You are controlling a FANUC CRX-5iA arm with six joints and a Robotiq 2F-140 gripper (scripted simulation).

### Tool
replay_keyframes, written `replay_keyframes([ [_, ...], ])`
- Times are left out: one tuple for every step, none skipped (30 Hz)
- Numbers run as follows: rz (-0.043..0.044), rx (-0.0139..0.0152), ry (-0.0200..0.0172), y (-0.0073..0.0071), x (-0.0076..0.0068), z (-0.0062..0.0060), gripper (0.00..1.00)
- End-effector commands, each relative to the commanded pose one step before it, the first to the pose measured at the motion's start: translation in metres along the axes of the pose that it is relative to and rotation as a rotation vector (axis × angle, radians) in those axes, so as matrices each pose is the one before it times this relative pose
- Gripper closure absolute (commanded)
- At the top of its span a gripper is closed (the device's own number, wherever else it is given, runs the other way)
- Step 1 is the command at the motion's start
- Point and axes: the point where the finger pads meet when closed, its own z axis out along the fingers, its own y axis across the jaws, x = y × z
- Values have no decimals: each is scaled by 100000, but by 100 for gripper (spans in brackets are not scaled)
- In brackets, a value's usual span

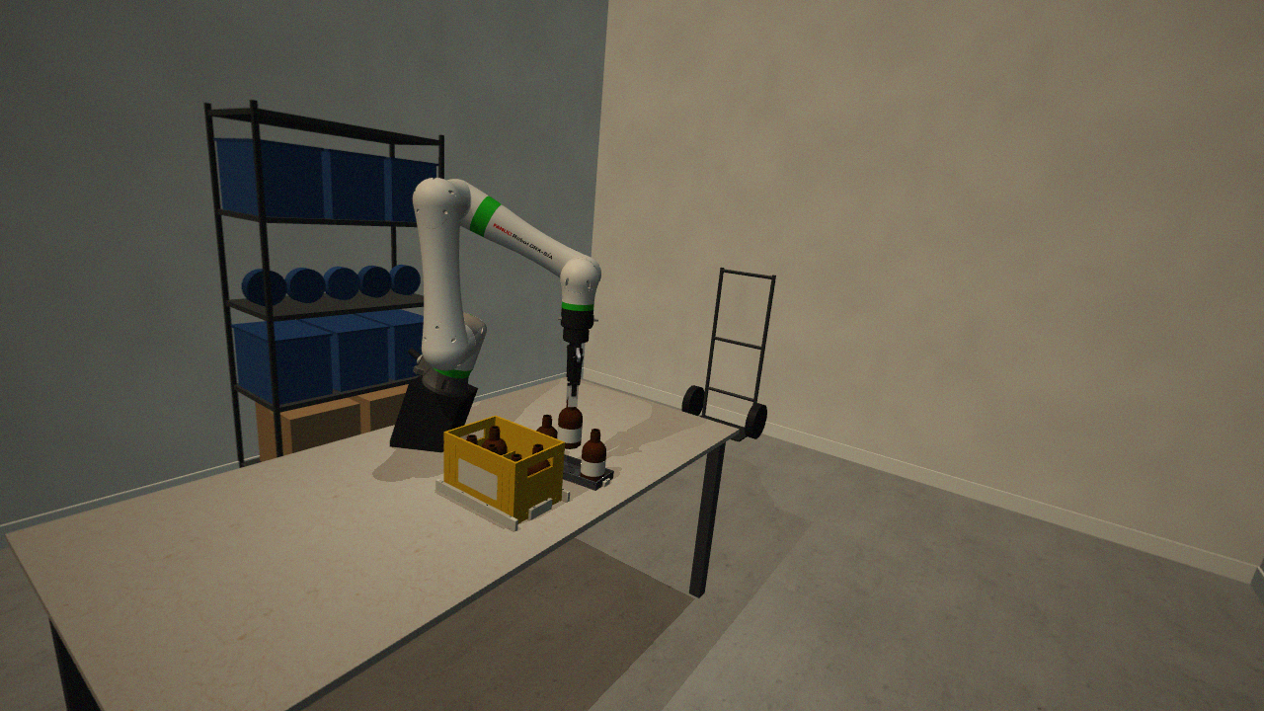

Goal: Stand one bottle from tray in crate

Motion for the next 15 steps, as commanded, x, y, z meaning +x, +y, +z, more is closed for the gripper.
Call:
replay_keyframes([
  [1,26,-31,-10,-15,-173,100],
  [0,0,0,0,0,-76,100],
  [0,0,0,0,0,-81,100],
  [0,0,0,0,0,-87,100],
  [0,0,0,0,0,-92,100],
  [0,0,0,0,0,-97,100],
  [0,0,0,0,0,-102,100],
  [0,0,0,0,0,-106,100],
  [0,0,0,0,0,-110,100],
  [0,0,0,0,0,0,100],
  [0,0,0,0,0,0,100],
  [0,0,0,0,0,-113,100],
  [0,0,0,0,0,-116,100],
  [0,0,0,0,0,-118,100],
  [0,0,0,0,0,-120,100],
])
